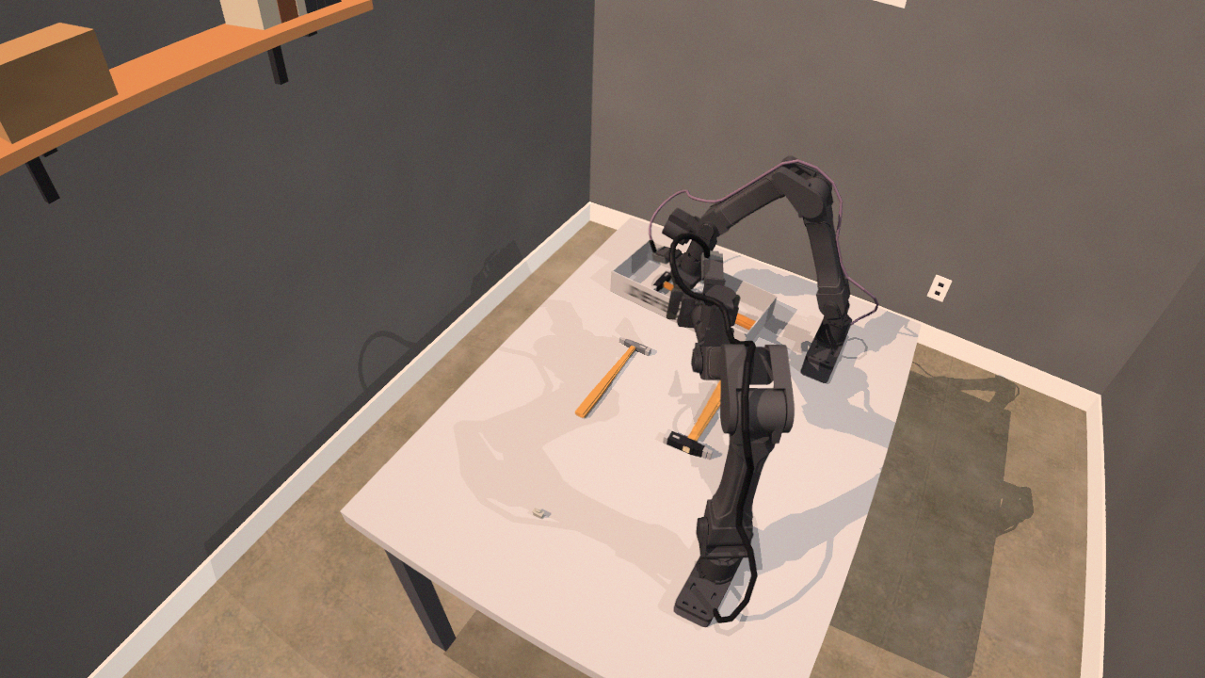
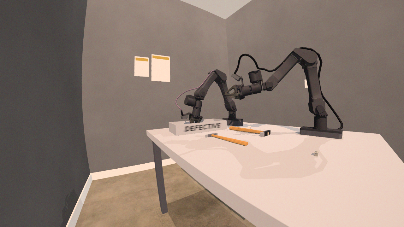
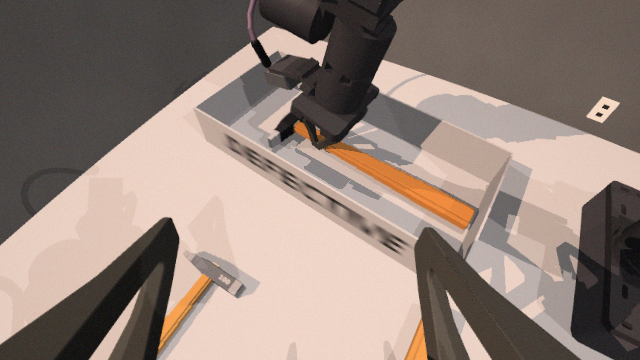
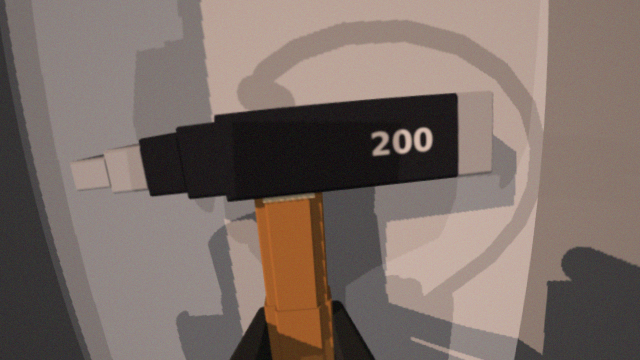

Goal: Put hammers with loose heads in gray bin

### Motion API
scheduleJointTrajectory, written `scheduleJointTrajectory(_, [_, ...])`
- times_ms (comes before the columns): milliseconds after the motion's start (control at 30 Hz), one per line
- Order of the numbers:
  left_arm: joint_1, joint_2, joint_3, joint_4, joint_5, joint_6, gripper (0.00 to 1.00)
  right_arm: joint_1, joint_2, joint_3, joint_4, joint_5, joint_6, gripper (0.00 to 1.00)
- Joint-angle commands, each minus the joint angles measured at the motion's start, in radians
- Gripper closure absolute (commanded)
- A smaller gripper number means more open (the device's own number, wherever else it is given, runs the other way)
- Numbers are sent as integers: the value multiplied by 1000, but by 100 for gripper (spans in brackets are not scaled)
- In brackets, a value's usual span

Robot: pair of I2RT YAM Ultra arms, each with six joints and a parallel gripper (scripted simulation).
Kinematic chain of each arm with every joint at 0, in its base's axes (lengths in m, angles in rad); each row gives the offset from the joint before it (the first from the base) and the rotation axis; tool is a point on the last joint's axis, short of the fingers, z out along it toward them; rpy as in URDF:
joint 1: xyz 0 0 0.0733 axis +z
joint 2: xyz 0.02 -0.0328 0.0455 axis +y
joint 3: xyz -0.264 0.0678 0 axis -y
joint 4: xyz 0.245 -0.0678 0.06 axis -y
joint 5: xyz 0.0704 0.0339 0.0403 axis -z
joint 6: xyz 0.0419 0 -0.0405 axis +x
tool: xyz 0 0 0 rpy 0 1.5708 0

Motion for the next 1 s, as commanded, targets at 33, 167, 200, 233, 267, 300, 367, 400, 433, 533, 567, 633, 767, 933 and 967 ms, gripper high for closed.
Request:
scheduleJointTrajectory(33, [-1, -12, 29, 5, 0, 2, 0, 3, -20, -16, 56, 13, 2, 88])
scheduleJointTrajectory(167, [-1, -12, 29, 5, 0, 2, 0, 3, -20, -26, 66, 13, 1, 88])
scheduleJointTrajectory(200, [-1, -12, 29, 5, 0, 2, 0, 3, -20, -26, 66, 13, 1, 88])
scheduleJointTrajectory(233, [-1, -12, 29, 5, 0, 2, 0, 3, -20, -26, 66, 13, 1, 88])
scheduleJointTrajectory(267, [-1, -12, 29, 5, 0, 2, 0, 3, -21, -21, 67, 13, 1, 88])
scheduleJointTrajectory(300, [-1, -12, 29, 5, 0, 2, 0, 3, -20, -31, 71, 13, 1, 88])
scheduleJointTrajectory(367, [-1, -12, 29, 5, 0, 2, 0, 2, -20, -36, 76, 12, 1, 88])
scheduleJointTrajectory(400, [-1, -12, 29, 5, 0, 2, 0, 2, -20, -36, 77, 12, 1, 88])
scheduleJointTrajectory(433, [-1, -12, 29, 5, 0, 2, 0, 2, -20, -41, 81, 12, 1, 88])
scheduleJointTrajectory(533, [-1, -12, 29, 5, 0, 2, 0, 2, -20, -46, 87, 12, 0, 88])
scheduleJointTrajectory(567, [-1, -12, 29, 5, 0, 2, 0, 2, -20, -51, 91, 12, 0, 88])
scheduleJointTrajectory(633, [-1, -12, 29, 5, 0, 2, 0, 2, -9, -53, 95, 12, -1, 88])
scheduleJointTrajectory(767, [-1, -12, 29, 5, 0, 2, 0, 2, -5, -54, 99, 12, -1, 88])
scheduleJointTrajectory(933, [-1, -12, 29, 5, 0, 2, 0, 2, 3, -56, 102, 12, -1, 76])
scheduleJointTrajectory(967, [-1, -12, 29, 5, 0, 2, 0, 2, 3, -56, 102, 12, -1, 65])
